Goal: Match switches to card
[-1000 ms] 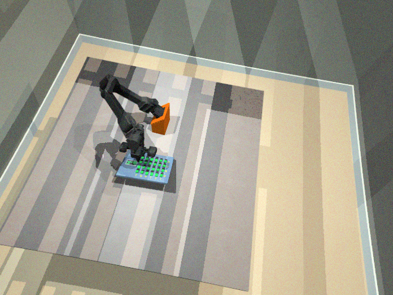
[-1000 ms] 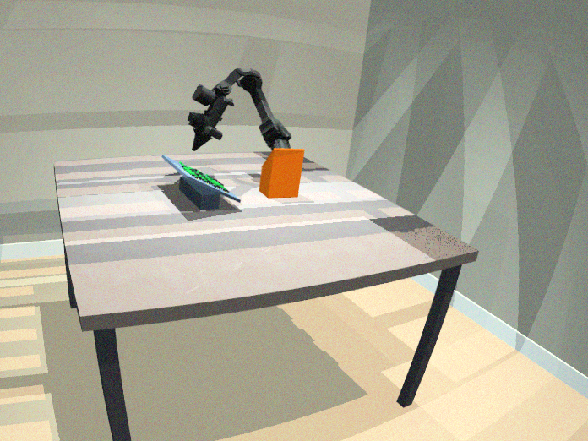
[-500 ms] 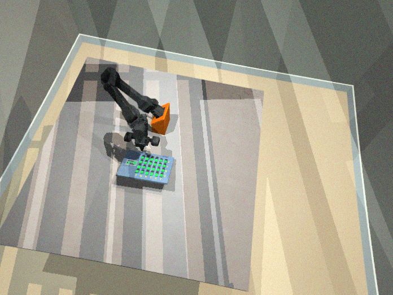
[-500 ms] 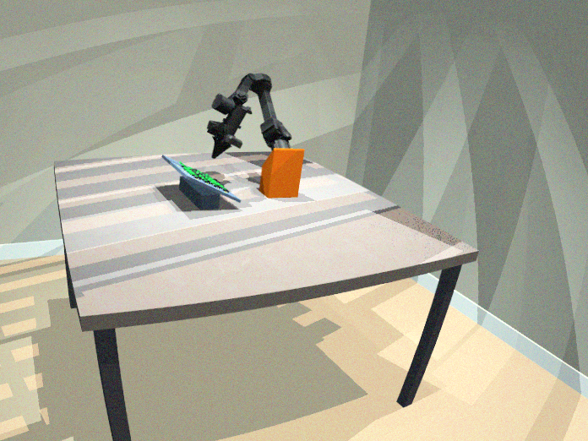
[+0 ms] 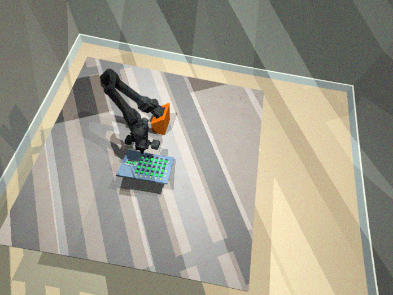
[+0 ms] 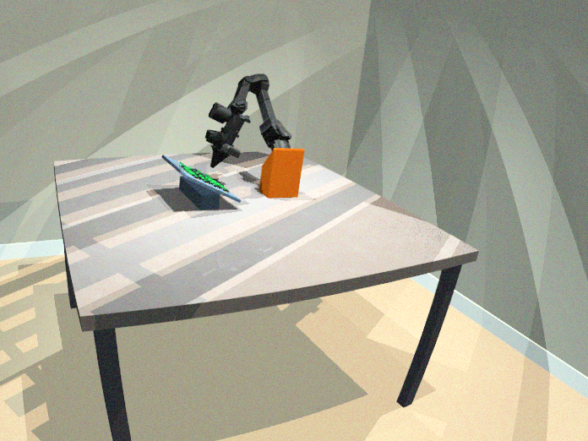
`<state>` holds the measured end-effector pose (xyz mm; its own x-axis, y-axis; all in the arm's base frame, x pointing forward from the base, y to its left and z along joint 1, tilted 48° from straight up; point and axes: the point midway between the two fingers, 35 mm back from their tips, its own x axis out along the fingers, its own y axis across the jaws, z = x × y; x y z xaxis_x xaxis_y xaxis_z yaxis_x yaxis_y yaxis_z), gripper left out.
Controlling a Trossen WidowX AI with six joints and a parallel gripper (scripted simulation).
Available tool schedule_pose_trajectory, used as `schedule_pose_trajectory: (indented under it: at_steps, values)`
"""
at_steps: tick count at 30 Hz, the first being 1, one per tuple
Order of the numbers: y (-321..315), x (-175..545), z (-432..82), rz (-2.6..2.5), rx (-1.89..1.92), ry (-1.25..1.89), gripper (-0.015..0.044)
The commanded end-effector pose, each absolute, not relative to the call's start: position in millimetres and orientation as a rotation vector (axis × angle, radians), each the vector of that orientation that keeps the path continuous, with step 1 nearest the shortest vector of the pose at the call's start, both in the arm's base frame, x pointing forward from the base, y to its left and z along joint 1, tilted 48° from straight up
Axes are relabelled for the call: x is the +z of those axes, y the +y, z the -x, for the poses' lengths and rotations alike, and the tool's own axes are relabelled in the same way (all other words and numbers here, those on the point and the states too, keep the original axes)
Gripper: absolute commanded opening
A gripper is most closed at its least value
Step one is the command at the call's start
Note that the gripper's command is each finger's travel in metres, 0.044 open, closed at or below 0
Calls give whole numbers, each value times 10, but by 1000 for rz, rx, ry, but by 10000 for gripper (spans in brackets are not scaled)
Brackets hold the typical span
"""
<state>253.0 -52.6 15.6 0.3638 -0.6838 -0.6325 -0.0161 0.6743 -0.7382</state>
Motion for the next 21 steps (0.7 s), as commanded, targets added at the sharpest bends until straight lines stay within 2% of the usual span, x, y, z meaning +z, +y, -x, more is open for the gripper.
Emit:
schedule_pose_trajectory:
  at_steps: [1, 21]
  values:
    - [-556, 109, -2522, 739, -476, 1141, 0]
    - [-713, -35, -2609, 739, -477, 1141, 0]
